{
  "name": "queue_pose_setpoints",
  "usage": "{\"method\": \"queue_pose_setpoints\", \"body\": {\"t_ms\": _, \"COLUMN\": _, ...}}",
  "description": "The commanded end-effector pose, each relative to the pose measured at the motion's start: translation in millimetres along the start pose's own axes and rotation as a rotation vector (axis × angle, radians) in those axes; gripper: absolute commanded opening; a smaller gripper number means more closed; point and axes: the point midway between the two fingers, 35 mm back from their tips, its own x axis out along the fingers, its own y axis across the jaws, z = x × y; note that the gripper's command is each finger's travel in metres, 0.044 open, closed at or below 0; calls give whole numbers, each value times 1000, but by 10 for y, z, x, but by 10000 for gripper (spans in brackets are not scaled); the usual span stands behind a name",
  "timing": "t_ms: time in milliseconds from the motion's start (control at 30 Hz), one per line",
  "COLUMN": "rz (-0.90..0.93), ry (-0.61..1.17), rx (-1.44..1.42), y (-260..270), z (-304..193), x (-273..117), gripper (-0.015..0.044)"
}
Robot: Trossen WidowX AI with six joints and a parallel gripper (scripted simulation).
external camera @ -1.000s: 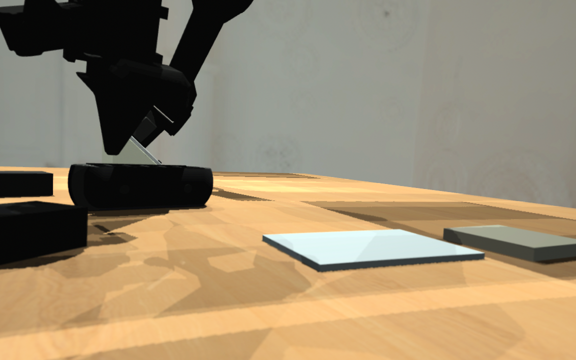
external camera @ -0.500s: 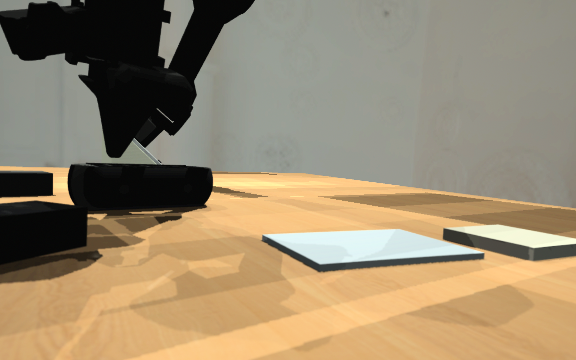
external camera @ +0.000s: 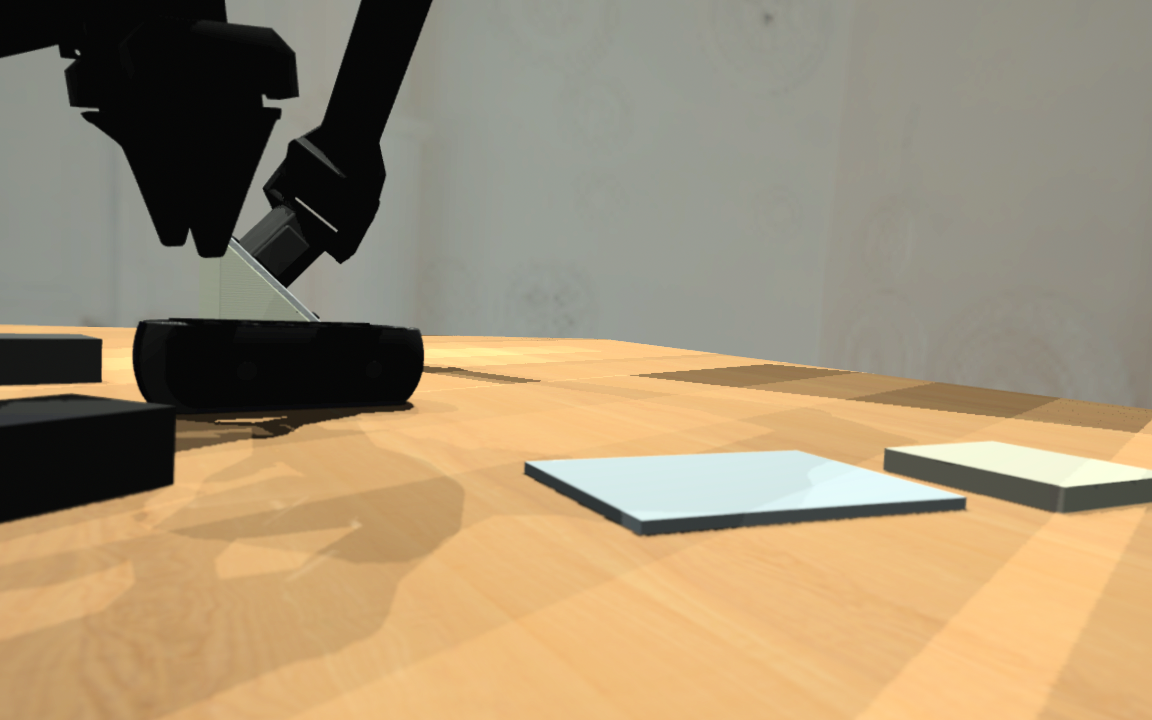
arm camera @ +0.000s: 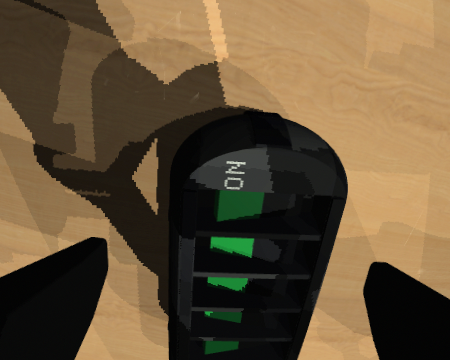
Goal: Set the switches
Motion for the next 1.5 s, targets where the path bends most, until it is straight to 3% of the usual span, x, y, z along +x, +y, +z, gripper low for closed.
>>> {"method": "queue_pose_setpoints", "body": {"t_ms": 0, "rz": 71, "ry": 35, "rx": -10, "y": -133, "z": -16, "x": -41, "gripper": 440}}
{"method": "queue_pose_setpoints", "body": {"t_ms": 1467, "rz": 82, "ry": 46, "rx": -11, "y": -111, "z": 56, "x": 550, "gripper": 440}}
